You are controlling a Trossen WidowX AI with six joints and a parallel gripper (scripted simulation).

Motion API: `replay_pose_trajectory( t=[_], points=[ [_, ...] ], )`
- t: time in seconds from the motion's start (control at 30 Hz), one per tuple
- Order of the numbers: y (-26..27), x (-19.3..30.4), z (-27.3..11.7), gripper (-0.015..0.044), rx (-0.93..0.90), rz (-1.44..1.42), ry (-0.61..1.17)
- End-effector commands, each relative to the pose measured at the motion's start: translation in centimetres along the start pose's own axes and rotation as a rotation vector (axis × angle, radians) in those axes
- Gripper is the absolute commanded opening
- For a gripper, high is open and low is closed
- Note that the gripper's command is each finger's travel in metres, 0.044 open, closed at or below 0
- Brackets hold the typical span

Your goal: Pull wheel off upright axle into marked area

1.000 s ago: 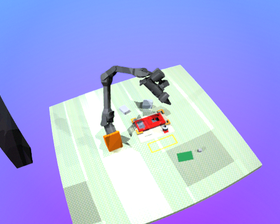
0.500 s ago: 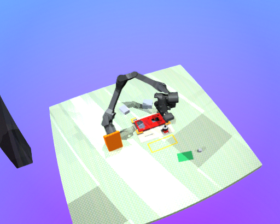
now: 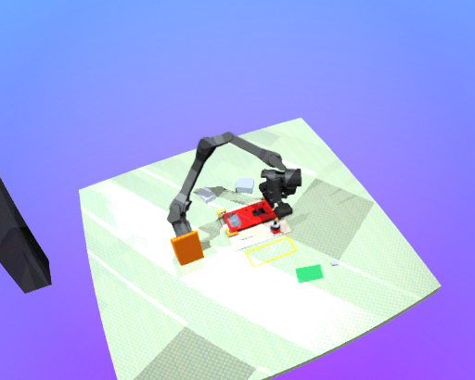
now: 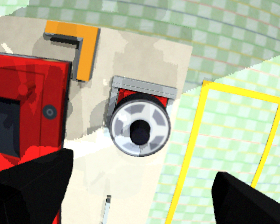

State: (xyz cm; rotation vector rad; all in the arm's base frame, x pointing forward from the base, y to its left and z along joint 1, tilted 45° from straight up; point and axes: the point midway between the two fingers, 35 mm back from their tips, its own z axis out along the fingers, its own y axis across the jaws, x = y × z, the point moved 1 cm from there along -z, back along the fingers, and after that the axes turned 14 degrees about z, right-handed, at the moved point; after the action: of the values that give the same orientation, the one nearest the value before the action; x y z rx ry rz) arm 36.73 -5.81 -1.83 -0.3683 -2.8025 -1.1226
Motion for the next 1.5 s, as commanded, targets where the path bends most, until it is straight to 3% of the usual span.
replay_pose_trajectory(
  t=[0.0, 0.2, 0.4, 0.53, 0.8, 1.0, 1.47],
  points=[
    [0.1, -0.1, 2.4, 0.0300, -0.004, 0.004, 0.009],
    [0.2, 0.3, 6.7, 0.0300, -0.007, 0.003, 0.010],
    [0.2, 0.4, 7.2, 0.0300, -0.007, 0.003, 0.011],
    [0.1, 0.5, 6.8, 0.0195, -0.003, 0.001, 0.019],
    [0.1, 0.5, 6.8, 0.0142, -0.003, 0.001, 0.019],
    [0.1, 0.5, 6.7, 0.0000, -0.003, 0.001, 0.018],
    [0.1, 0.4, 6.3, 0.0000, -0.003, 0.001, 0.017]
  ],
)
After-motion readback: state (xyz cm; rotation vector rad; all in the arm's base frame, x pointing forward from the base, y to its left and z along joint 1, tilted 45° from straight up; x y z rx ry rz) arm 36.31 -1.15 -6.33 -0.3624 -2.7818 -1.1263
